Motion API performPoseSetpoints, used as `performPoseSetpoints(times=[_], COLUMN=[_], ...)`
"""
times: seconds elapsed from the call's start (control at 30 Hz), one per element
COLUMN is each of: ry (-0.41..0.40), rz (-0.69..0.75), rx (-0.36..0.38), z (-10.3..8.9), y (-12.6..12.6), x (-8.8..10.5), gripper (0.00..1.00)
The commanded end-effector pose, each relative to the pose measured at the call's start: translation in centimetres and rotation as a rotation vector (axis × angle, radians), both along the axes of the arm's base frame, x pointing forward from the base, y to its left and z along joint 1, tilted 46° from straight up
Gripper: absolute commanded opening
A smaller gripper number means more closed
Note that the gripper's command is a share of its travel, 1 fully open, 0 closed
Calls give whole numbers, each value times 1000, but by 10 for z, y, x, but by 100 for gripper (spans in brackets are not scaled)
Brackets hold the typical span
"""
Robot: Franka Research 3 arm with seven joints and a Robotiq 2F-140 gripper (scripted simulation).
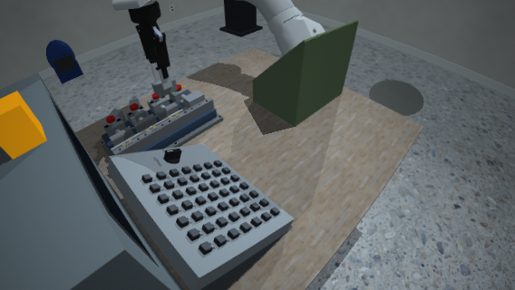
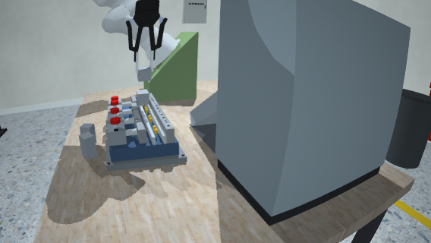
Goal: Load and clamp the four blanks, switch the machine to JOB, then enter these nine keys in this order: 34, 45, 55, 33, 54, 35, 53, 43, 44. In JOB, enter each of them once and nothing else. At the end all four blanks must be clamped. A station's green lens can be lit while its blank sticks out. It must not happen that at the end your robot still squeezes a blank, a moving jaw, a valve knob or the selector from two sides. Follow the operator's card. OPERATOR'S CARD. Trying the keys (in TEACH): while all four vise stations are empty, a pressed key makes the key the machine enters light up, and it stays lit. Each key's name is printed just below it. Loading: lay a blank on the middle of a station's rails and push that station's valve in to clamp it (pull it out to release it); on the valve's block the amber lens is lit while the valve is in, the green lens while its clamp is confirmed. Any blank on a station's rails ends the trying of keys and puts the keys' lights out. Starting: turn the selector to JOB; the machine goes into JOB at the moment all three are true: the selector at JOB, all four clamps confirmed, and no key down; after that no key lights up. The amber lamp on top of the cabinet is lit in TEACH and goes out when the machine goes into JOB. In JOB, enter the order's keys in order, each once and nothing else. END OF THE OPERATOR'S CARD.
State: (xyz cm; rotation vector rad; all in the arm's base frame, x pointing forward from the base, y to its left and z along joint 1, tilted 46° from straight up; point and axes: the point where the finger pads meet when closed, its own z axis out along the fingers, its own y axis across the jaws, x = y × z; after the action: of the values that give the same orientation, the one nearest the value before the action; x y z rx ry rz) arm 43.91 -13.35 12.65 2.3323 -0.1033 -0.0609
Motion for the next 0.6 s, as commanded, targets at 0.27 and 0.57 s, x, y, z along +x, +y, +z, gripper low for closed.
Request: performPoseSetpoints(times=[0.27,0.57], ry=[-6,1], rz=[0,6], rx=[3,3], z=[1,1], y=[3,4], x=[2,2], gripper=[0,0])
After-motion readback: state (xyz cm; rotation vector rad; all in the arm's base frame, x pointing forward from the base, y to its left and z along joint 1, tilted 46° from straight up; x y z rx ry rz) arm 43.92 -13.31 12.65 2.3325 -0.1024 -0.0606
